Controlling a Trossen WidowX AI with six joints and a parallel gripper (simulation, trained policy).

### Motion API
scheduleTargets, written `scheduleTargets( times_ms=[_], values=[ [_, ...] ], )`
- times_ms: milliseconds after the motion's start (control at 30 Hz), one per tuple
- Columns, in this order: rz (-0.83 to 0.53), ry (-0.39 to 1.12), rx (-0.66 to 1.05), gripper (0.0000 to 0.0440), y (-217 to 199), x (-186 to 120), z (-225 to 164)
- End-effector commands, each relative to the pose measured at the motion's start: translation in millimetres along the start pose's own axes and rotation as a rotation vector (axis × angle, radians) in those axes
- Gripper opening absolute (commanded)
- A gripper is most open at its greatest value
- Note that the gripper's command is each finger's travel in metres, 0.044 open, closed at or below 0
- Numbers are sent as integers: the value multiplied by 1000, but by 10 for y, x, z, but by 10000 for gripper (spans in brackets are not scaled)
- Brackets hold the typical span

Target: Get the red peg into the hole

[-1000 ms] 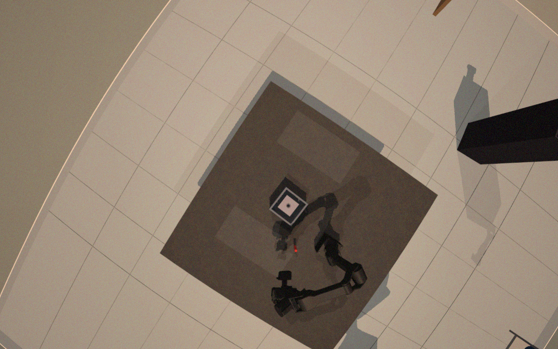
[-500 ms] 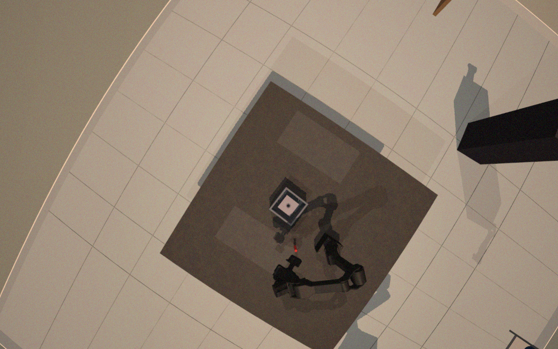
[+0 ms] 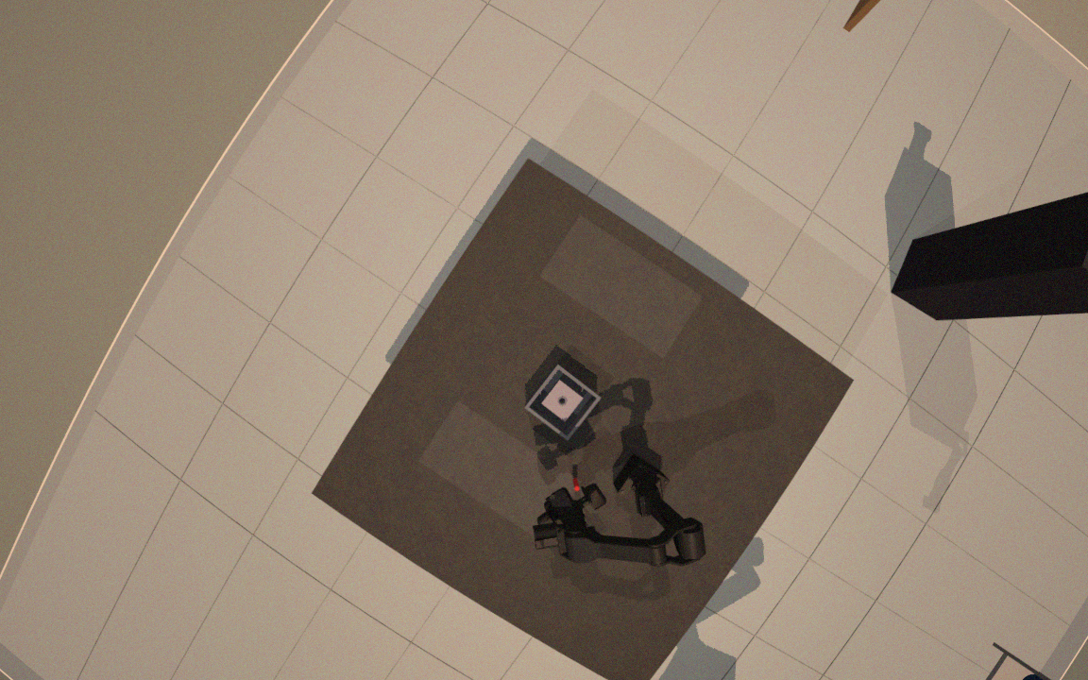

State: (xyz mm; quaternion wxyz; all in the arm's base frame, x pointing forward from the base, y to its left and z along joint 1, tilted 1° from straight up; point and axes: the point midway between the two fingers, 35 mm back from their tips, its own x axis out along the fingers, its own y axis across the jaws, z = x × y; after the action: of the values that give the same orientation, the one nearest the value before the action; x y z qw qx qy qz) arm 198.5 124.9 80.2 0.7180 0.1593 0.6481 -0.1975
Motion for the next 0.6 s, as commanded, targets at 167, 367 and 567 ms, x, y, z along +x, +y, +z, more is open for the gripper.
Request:
scheduleTargets(
  times_ms=[167,367,567],
  values=[
    [-102,15,163,430,-194,308,-30],
    [-119,6,243,426,-239,558,-60],
    [-100,-13,299,424,-235,810,-90]
  ],
)
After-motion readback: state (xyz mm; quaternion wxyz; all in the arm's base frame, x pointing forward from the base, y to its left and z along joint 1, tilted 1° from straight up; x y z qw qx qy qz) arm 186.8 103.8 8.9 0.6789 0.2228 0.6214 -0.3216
